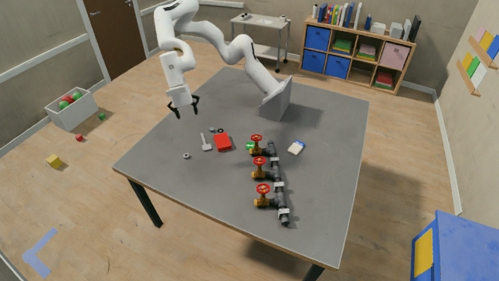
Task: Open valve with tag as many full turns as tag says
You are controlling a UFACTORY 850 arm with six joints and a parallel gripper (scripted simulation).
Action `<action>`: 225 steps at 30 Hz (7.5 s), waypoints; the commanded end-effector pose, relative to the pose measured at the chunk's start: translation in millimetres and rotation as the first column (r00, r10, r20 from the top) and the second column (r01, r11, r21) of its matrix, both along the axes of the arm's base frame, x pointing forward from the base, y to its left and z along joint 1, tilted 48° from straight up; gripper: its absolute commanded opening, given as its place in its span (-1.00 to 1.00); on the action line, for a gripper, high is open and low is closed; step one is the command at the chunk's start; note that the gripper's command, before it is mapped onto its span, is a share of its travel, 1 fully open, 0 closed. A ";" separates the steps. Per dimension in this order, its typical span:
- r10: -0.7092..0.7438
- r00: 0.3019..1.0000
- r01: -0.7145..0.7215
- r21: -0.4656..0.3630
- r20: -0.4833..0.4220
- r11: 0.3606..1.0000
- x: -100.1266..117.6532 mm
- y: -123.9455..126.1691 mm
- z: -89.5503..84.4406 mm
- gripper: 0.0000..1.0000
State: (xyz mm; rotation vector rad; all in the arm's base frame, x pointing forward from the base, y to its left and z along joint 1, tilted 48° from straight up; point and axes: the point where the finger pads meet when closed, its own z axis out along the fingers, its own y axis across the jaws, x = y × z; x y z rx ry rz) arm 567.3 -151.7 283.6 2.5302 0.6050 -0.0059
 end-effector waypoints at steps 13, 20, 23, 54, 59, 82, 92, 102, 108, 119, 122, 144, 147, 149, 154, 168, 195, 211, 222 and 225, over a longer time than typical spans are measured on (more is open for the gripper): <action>-0.198 0.980 0.198 -0.036 0.008 0.980 -30.0 57.9 -91.4 1.00; -0.251 0.968 0.252 -0.056 0.017 0.966 -43.3 72.9 -116.3 1.00; -0.297 0.955 0.298 -0.077 0.030 0.952 -56.5 85.4 -137.5 1.00; -0.489 0.842 0.534 -0.218 0.229 0.817 -159.1 136.8 -246.7 1.00; -0.495 0.831 0.549 -0.226 0.253 0.805 -168.1 138.7 -253.4 1.00; -0.496 0.831 0.549 -0.226 0.253 0.805 -168.3 138.8 -253.5 1.00; -0.496 0.831 0.549 -0.226 0.253 0.805 -168.3 138.8 -253.5 1.00; -0.496 0.831 0.549 -0.226 0.253 0.805 -168.3 138.8 -253.5 1.00; -0.496 0.831 0.549 -0.226 0.253 0.805 -168.3 138.8 -253.5 1.00; -0.511 0.815 0.569 -0.213 0.272 0.794 -167.6 139.0 -254.3 1.00; -0.521 0.805 0.582 -0.204 0.284 0.787 -167.1 139.1 -254.9 1.00; -0.807 0.026 0.874 0.378 0.590 0.305 -144.6 145.7 -291.2 1.00; -0.805 -0.098 0.856 0.462 0.585 0.232 -142.0 146.4 -295.7 1.00; -0.798 -0.178 0.836 0.517 0.575 0.186 -140.7 146.8 -297.9 1.00; -0.763 -0.365 0.757 0.647 0.534 0.091 -139.1 147.2 -300.6 1.00; -0.740 -0.441 0.705 0.706 0.507 0.063 -139.0 147.2 -300.8 1.00; -0.739 -0.442 0.705 0.706 0.508 0.065 -137.8 130.7 -318.0 1.00; -0.739 -0.442 0.705 0.706 0.508 0.065 -136.2 109.2 -340.4 1.00; -0.739 -0.442 0.705 0.706 0.508 0.065 -135.8 104.9 -344.9 1.00; -0.739 -0.442 0.705 0.706 0.508 0.065 -135.8 104.9 -344.9 -1.00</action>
